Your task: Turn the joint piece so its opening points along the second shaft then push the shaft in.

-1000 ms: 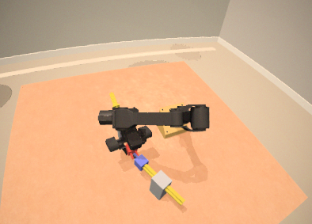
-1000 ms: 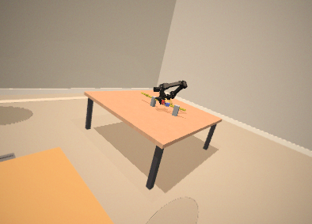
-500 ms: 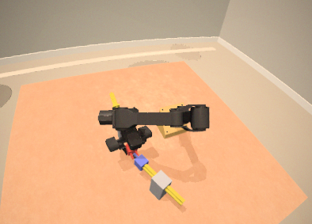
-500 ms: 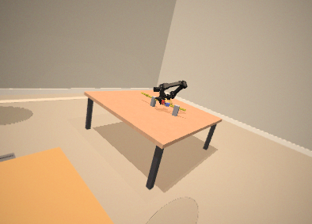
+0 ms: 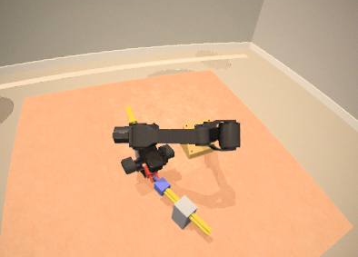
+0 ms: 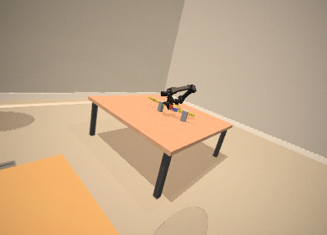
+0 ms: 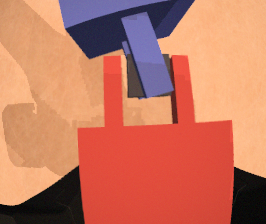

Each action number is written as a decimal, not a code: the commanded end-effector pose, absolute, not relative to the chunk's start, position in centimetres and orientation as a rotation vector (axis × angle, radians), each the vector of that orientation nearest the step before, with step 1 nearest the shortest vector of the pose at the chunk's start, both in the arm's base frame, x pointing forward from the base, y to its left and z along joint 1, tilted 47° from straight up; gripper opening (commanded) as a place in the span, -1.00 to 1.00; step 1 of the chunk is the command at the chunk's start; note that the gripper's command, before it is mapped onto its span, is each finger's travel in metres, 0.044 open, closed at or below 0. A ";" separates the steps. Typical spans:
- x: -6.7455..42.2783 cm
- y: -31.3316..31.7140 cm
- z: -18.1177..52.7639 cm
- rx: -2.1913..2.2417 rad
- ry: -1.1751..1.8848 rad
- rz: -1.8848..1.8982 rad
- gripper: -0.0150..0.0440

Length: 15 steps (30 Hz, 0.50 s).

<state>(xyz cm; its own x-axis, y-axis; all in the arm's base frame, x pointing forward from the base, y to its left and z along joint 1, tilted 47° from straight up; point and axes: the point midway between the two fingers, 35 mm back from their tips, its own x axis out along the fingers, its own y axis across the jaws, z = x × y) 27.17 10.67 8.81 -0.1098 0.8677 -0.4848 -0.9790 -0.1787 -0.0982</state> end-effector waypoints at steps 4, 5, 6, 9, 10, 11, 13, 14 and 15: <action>27.2 10.7 8.8 -0.507 0.284 1.683 -0.49; 27.2 10.7 8.8 -0.507 0.284 1.683 -0.49; 27.2 10.7 8.8 -0.507 0.284 1.683 -0.49; 27.2 10.7 8.8 -0.507 0.284 1.683 -0.49; 27.2 10.7 8.8 -0.507 0.284 1.683 -0.49; 27.2 10.7 8.8 -0.507 0.284 1.683 -0.49; 27.2 10.7 8.8 -0.507 0.284 1.683 -0.49; 27.2 10.7 8.8 -0.507 0.284 1.683 -0.49; 27.2 10.7 8.8 -0.507 0.284 1.683 -0.49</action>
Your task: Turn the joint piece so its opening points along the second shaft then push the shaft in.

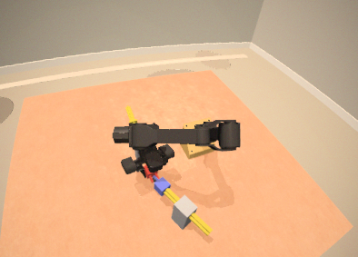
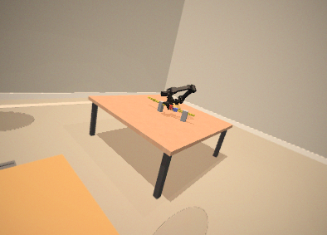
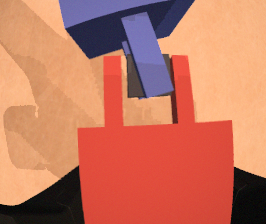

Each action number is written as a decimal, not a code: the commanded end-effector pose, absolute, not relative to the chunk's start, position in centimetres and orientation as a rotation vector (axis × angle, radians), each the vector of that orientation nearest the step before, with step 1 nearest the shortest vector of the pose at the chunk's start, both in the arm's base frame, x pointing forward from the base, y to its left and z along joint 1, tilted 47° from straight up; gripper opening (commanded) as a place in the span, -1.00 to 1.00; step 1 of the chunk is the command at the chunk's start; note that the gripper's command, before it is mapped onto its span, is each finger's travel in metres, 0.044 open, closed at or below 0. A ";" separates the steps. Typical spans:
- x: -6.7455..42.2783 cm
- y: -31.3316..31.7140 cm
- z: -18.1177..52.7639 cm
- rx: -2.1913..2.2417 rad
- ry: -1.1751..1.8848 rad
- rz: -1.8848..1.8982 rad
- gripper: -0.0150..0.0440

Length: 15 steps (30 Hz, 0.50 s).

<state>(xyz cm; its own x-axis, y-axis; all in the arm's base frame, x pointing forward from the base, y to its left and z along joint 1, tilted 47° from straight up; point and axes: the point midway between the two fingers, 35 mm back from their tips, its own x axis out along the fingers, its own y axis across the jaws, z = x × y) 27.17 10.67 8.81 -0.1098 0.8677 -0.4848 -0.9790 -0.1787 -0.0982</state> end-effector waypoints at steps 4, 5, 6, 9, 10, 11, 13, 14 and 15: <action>27.2 10.7 8.8 -0.507 0.284 1.683 -0.49; 27.2 10.7 8.8 -0.507 0.284 1.683 -0.49; 27.2 10.7 8.8 -0.507 0.284 1.683 -0.49; 27.2 10.7 8.8 -0.507 0.284 1.683 -0.49; 27.2 10.7 8.8 -0.512 0.285 1.683 -0.49; 27.2 10.7 8.8 -0.512 0.285 1.683 -0.49; 27.2 10.7 8.8 -0.512 0.285 1.683 -0.49; 27.2 10.7 8.8 -0.512 0.285 1.683 -0.49; 27.2 10.7 8.8 -0.512 0.285 1.683 -0.49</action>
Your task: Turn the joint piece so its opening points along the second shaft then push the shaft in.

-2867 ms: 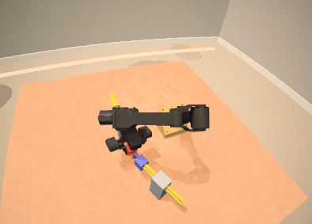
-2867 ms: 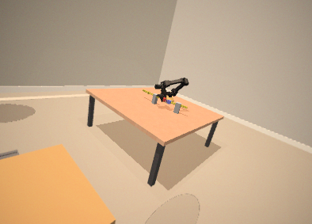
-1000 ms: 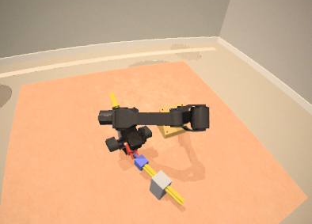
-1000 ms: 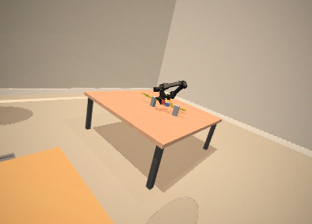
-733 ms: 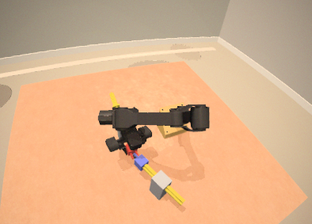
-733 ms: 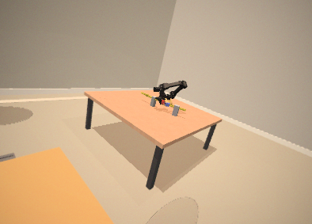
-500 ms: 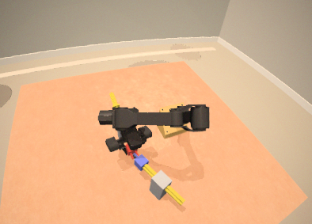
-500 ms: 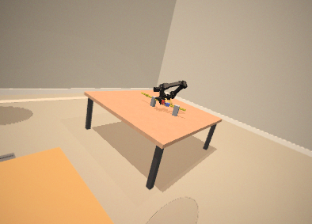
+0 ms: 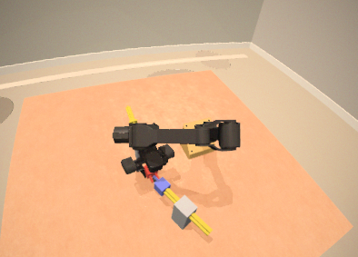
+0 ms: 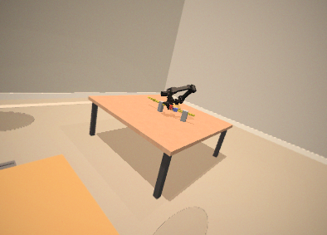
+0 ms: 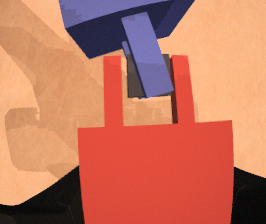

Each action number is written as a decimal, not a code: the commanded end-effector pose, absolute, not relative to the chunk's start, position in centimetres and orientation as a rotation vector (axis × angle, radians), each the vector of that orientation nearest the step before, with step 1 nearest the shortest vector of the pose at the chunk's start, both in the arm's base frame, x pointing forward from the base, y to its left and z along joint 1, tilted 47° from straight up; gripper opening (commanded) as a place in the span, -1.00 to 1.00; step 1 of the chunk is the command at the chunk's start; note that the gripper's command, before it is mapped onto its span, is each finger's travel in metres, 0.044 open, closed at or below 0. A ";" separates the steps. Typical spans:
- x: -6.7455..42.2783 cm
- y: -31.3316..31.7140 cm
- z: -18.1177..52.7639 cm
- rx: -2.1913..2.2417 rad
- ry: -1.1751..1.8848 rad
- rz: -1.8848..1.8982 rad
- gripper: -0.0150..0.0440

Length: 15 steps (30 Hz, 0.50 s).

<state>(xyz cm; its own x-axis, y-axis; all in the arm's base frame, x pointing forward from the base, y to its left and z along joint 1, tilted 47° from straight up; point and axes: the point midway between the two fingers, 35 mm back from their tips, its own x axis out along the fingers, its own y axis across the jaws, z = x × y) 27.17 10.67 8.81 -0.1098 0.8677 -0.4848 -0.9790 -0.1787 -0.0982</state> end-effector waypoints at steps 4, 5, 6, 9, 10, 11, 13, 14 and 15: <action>27.2 10.7 8.8 -0.512 0.285 1.683 -0.49; 27.2 10.7 8.8 -0.512 0.285 1.683 -0.40; 27.2 10.7 8.8 -0.512 0.285 1.683 -0.31; 27.2 10.7 8.8 -0.512 0.285 1.683 -0.05; 27.2 10.7 8.8 -0.512 0.285 1.683 0.01; 27.2 10.7 8.8 -0.512 0.285 1.683 0.01; 27.2 10.7 8.8 -0.512 0.285 1.683 0.10; 27.2 10.7 8.8 -0.512 0.285 1.683 0.18; 27.2 10.7 8.8 -0.512 0.285 1.683 0.27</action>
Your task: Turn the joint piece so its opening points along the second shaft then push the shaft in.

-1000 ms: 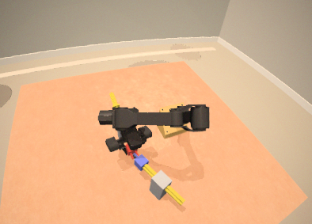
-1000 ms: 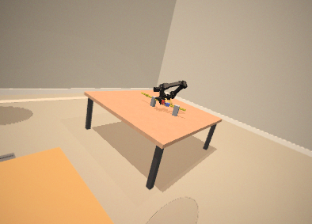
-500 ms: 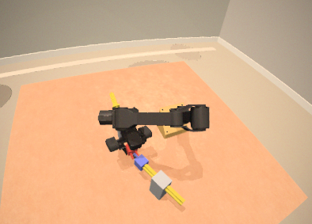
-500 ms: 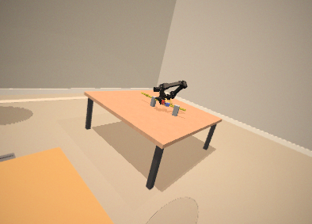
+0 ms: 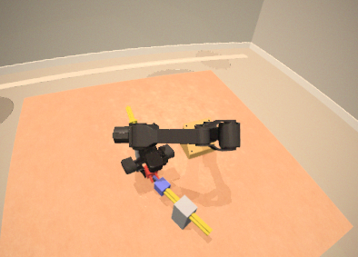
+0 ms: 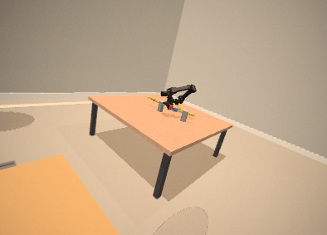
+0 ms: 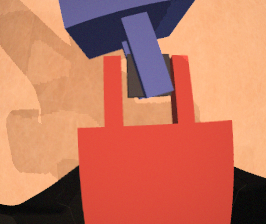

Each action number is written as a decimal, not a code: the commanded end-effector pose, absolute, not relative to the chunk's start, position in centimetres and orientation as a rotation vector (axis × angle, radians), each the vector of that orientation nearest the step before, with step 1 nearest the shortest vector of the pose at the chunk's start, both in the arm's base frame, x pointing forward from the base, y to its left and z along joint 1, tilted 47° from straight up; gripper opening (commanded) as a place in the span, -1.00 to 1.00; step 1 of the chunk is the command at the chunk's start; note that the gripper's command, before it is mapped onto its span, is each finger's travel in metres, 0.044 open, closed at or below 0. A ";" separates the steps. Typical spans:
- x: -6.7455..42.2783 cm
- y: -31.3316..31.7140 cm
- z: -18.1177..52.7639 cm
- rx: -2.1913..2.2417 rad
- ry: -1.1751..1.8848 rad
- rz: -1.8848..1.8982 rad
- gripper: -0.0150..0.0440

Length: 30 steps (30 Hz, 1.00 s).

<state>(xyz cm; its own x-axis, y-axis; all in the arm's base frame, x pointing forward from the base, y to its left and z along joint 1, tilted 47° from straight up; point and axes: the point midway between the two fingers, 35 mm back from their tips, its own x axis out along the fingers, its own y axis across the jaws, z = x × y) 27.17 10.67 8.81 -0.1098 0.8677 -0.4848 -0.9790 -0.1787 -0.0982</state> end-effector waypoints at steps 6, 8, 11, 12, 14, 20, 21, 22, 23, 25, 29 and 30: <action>27.2 10.7 8.8 -0.512 0.285 1.683 0.81; 27.2 10.7 8.8 -0.512 0.285 1.683 0.99; 27.2 10.7 8.8 -0.512 0.285 1.683 1.00; 27.2 10.7 8.8 -0.512 0.285 1.683 1.00; 27.2 10.7 8.8 -0.512 0.285 1.683 1.00; 27.1 10.6 8.9 -0.530 0.302 1.685 1.00; 27.1 10.6 8.9 -0.552 0.323 1.686 1.00; 27.1 10.5 9.1 -0.579 0.349 1.686 1.00; 27.0 10.4 9.2 -0.606 0.375 1.685 1.00; 27.0 10.2 9.4 -0.662 0.426 1.676 1.00; 27.1 9.6 10.1 -0.773 0.525 1.634 1.00; 27.1 9.5 10.3 -0.800 0.549 1.619 1.00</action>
